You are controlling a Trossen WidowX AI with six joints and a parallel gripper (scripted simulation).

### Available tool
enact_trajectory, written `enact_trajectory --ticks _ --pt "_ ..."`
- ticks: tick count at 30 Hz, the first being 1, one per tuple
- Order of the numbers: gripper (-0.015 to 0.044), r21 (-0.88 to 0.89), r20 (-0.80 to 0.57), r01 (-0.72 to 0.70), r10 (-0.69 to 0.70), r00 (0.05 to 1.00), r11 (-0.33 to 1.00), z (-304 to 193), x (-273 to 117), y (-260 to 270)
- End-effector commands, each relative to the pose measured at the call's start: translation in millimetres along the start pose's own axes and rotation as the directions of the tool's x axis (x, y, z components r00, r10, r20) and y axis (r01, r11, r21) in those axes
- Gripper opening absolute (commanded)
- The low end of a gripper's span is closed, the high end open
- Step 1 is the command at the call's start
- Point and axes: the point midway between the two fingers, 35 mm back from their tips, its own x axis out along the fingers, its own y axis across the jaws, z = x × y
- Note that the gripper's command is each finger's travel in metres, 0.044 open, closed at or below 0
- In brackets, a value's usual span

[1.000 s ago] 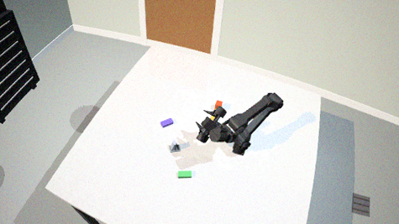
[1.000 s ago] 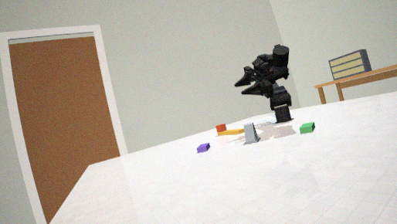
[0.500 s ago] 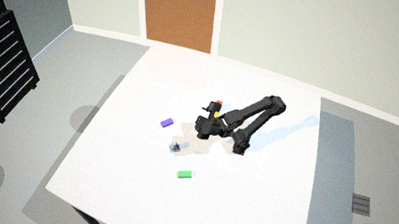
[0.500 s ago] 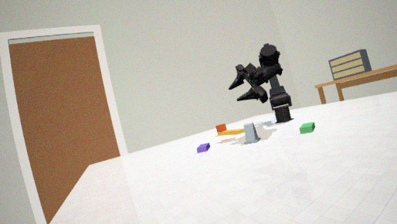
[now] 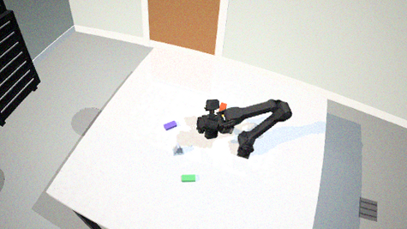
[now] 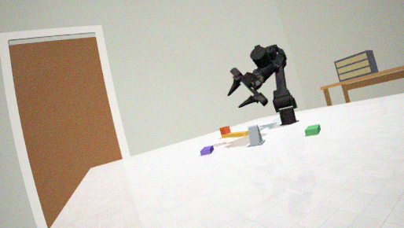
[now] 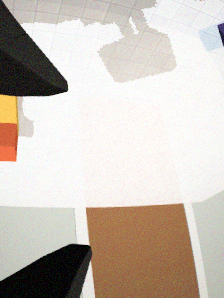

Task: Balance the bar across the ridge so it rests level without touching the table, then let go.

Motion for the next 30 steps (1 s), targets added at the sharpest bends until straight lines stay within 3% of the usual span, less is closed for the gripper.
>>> enact_trajectory --ticks 1,15,30 --pt "0.0315 -0.070 -0.038 -0.037 0.034 0.999 0.997 -2.7 5.1 -2.3" --pt "0.0315 -0.322 -0.187 -0.237 0.184 0.965 0.916 -19.1 25.7 -8.0" --pt "0.0315 -0.492 -0.307 -0.470 0.359 0.881 0.732 -40.4 43.7 -13.8"
